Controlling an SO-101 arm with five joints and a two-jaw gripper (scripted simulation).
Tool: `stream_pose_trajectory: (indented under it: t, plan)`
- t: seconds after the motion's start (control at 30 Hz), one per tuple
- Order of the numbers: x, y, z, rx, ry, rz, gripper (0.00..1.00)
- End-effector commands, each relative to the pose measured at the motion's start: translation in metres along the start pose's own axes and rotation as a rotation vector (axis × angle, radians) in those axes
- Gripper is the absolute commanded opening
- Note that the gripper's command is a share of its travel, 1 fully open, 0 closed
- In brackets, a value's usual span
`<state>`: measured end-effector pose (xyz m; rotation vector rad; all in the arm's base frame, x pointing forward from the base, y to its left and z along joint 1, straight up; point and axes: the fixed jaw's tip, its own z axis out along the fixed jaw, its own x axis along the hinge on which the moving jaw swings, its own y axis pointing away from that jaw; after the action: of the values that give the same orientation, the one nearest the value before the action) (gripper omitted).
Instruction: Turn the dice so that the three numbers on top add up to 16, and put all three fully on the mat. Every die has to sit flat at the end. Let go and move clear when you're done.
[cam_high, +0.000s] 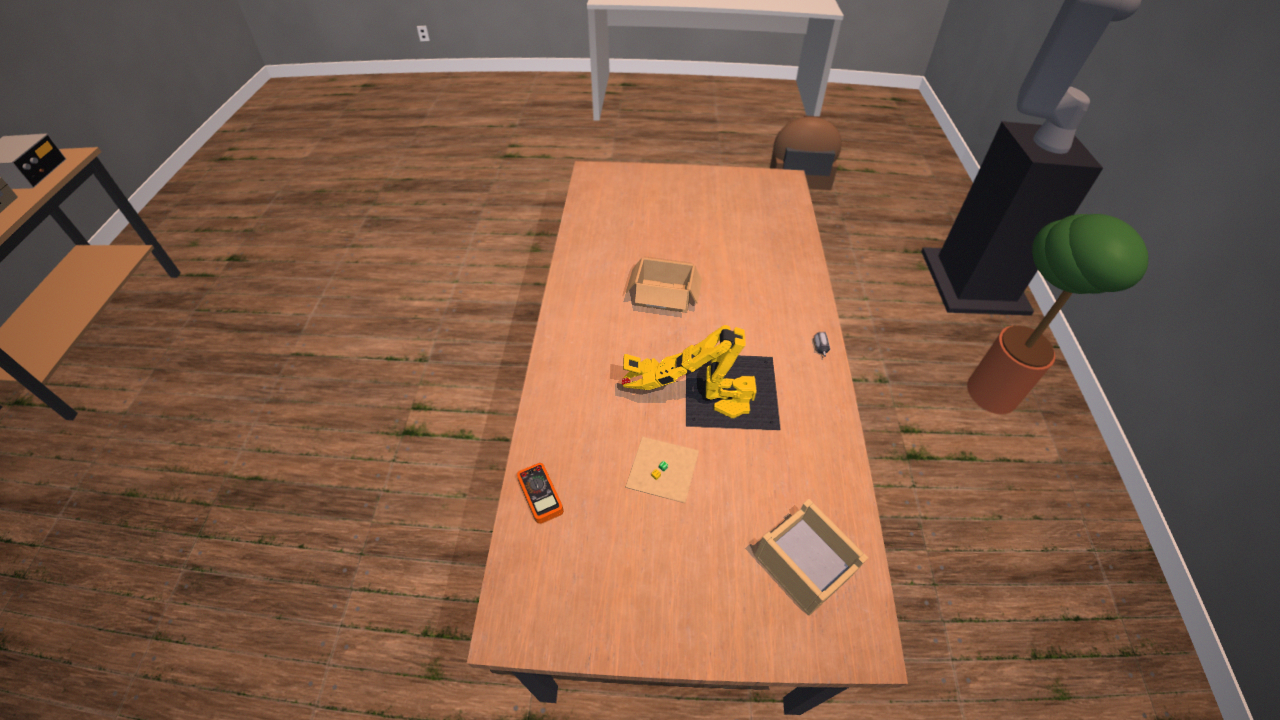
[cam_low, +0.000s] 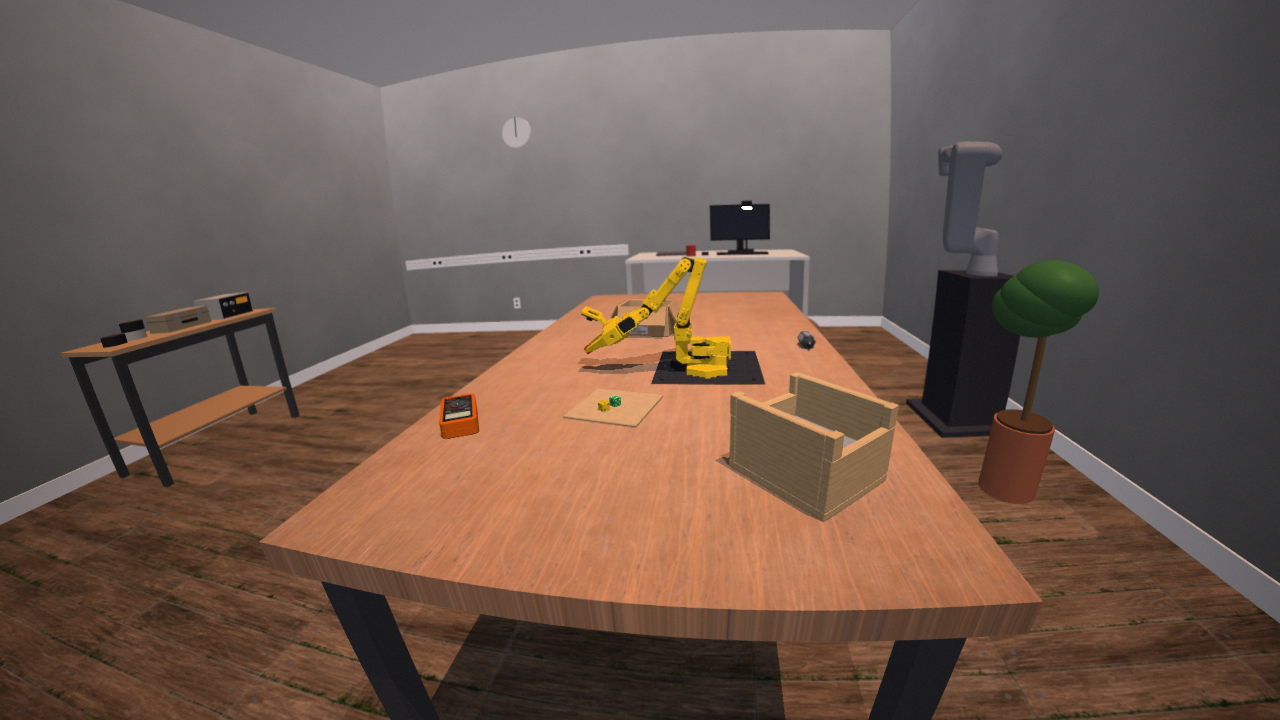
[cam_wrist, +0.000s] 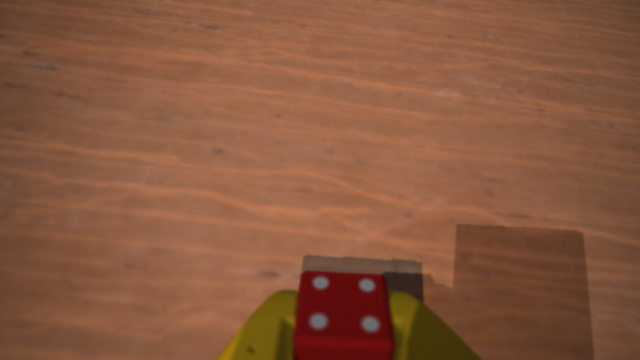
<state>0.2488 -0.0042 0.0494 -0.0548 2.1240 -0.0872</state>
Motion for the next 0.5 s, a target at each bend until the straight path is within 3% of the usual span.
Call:
stream_pose_trajectory:
  t: [0.0,0.47]
  plan:
    - [0.002,-0.015,0.001,0.057,-0.058,0.07,0.0]
    - [0.003,-0.036,-0.003,0.137,-0.134,0.157,0.0]
